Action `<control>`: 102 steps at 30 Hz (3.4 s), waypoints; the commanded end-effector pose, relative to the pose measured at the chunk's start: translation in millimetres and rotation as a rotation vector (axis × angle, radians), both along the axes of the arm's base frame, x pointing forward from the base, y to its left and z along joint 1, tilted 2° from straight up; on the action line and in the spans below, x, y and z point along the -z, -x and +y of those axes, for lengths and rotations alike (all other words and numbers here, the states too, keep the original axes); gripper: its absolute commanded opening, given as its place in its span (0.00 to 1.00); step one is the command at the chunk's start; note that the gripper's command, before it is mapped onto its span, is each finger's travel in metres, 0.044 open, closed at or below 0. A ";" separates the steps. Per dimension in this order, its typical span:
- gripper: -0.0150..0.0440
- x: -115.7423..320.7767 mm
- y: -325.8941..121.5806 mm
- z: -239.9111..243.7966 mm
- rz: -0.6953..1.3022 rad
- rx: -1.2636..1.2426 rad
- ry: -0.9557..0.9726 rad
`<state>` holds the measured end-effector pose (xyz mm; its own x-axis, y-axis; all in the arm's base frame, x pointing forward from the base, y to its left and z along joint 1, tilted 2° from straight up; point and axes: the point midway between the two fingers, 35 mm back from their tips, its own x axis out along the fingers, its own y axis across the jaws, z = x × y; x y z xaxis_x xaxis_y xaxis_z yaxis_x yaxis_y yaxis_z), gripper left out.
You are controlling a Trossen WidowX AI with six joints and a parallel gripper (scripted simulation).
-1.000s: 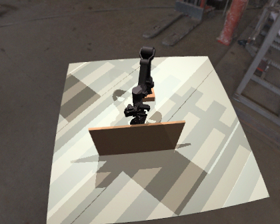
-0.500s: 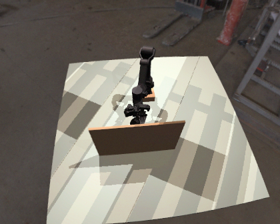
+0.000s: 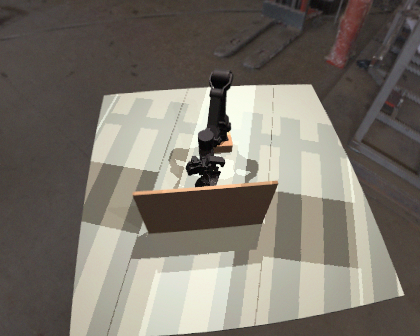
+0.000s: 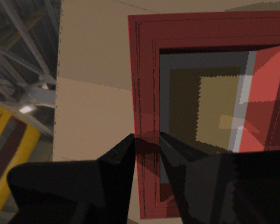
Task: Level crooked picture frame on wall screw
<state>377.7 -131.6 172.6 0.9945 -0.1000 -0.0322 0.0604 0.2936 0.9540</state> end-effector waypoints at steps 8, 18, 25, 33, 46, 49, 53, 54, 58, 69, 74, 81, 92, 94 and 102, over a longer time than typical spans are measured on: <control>0.25 -6.1 -0.9 -2.7 -0.018 0.003 0.006; 0.25 -6.5 -0.8 -3.6 -0.018 0.003 0.006; 0.25 -8.7 -0.5 -6.6 -0.018 0.003 0.006; 0.25 -7.9 -0.4 -7.8 -0.018 0.003 0.006; 0.25 -7.4 -0.3 -7.9 -0.018 0.003 0.007; 0.25 -7.7 -0.4 -7.6 -0.018 0.003 0.006; 0.25 -7.3 -0.4 -7.4 -0.018 0.003 0.006; 0.25 -7.0 -0.4 -7.5 -0.018 0.003 0.006; 0.25 -7.0 -0.4 -7.4 -0.018 0.003 0.006; 0.25 -6.5 -0.4 -7.2 -0.018 0.003 0.006; 0.25 -6.3 -0.4 -7.0 -0.018 0.003 0.006; 0.25 -6.0 -0.4 -7.1 -0.018 0.003 0.006; 0.25 -2.8 -0.3 -8.4 -0.018 0.003 0.007; 0.25 -2.2 -0.2 -8.7 -0.018 0.003 0.007; 0.25 0.2 -0.1 -9.7 -0.018 0.003 0.007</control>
<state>377.9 -142.0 171.7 0.9938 -0.1094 -0.0215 0.0534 0.2975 0.9532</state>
